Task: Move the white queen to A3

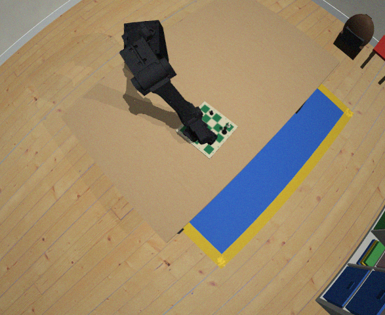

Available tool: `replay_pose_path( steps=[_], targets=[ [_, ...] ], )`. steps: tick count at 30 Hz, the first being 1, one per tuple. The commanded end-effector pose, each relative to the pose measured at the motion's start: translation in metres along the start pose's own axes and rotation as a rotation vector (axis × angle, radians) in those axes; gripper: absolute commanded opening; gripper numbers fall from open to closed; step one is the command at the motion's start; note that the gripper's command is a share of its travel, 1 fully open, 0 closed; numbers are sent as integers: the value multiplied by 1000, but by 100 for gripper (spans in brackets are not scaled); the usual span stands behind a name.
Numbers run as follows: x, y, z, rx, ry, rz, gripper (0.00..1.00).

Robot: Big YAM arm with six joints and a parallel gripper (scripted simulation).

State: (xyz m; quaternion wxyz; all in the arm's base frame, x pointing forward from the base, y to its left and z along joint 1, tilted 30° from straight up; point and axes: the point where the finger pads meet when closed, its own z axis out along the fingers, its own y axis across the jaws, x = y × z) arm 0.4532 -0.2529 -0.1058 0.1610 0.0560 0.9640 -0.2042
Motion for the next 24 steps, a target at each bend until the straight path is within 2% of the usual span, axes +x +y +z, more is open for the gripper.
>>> replay_pose_path(
  steps=[1, 24],
  targets=[
    [-11, -7, -4, 7, -20, 1, 0],
    [-8, -7, -4, 4, -12, -1, 0]
  ],
)
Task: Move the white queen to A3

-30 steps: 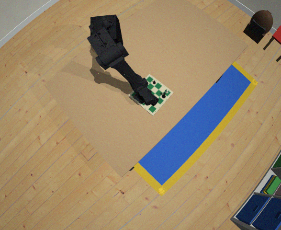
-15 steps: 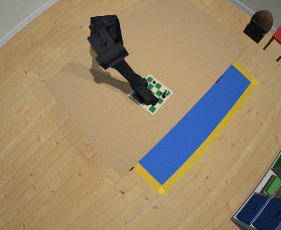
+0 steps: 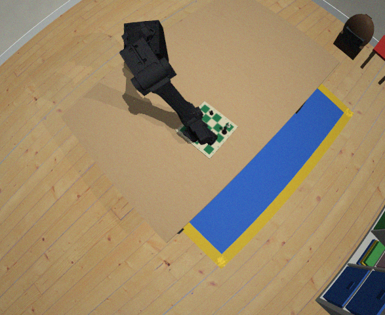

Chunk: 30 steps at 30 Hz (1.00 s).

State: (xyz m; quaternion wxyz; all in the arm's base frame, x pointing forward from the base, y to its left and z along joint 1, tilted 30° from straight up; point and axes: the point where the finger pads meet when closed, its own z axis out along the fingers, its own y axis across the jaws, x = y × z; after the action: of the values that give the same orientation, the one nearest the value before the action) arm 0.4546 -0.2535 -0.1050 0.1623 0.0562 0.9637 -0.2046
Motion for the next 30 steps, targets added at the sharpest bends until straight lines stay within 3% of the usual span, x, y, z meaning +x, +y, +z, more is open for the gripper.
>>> replay_pose_path(
  steps=[1, 30],
  targets=[
    [-7, -6, -4, 3, -9, -2, 0],
    [-3, -6, -4, 7, -18, -1, 0]
  ],
)
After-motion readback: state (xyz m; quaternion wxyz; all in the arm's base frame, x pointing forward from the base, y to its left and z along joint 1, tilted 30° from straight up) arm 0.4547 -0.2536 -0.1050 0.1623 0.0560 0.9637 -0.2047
